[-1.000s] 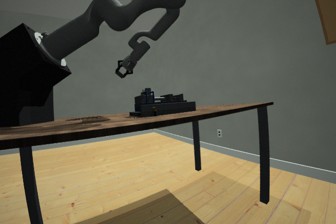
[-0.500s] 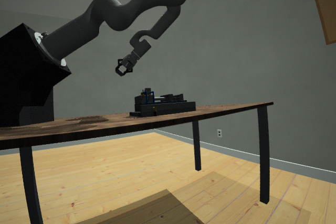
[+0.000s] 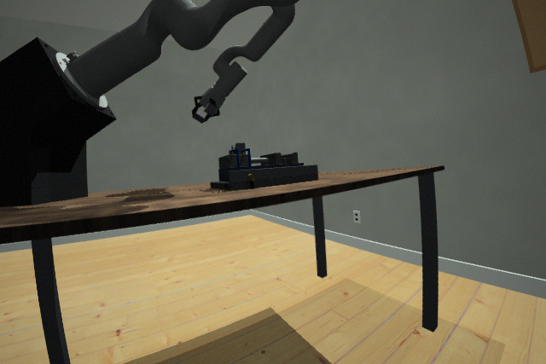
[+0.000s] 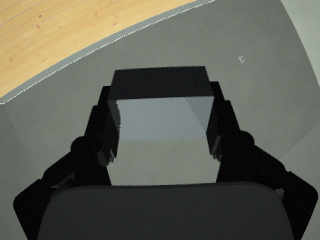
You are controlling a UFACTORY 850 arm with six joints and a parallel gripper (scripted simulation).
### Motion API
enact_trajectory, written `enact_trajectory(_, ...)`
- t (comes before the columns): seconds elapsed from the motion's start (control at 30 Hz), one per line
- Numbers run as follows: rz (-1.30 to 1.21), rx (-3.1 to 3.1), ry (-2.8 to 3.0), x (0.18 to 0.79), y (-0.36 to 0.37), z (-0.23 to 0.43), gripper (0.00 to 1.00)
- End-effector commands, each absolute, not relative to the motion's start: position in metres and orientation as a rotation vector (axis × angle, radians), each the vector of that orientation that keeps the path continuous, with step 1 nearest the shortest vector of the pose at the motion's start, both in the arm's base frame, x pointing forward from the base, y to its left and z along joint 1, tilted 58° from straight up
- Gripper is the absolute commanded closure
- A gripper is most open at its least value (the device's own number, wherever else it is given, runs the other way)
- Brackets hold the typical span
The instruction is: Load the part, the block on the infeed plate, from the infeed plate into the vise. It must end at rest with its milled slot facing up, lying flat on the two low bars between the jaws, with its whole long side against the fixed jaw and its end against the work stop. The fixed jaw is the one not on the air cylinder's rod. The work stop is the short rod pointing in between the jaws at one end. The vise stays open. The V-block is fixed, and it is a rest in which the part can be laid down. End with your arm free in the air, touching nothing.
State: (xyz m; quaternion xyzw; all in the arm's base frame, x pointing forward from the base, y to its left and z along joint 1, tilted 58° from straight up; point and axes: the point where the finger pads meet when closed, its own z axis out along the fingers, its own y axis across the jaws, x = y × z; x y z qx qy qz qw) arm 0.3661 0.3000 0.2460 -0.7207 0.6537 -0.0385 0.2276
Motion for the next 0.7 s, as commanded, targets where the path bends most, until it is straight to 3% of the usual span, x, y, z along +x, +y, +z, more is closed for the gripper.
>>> enact_trajectory(0.0,-0.104,-1.943,1.763,0.374,0.303,0.254,1.0)
enact_trajectory(0.67,-0.305,-1.735,1.657,0.418,0.284,0.294,1.0)
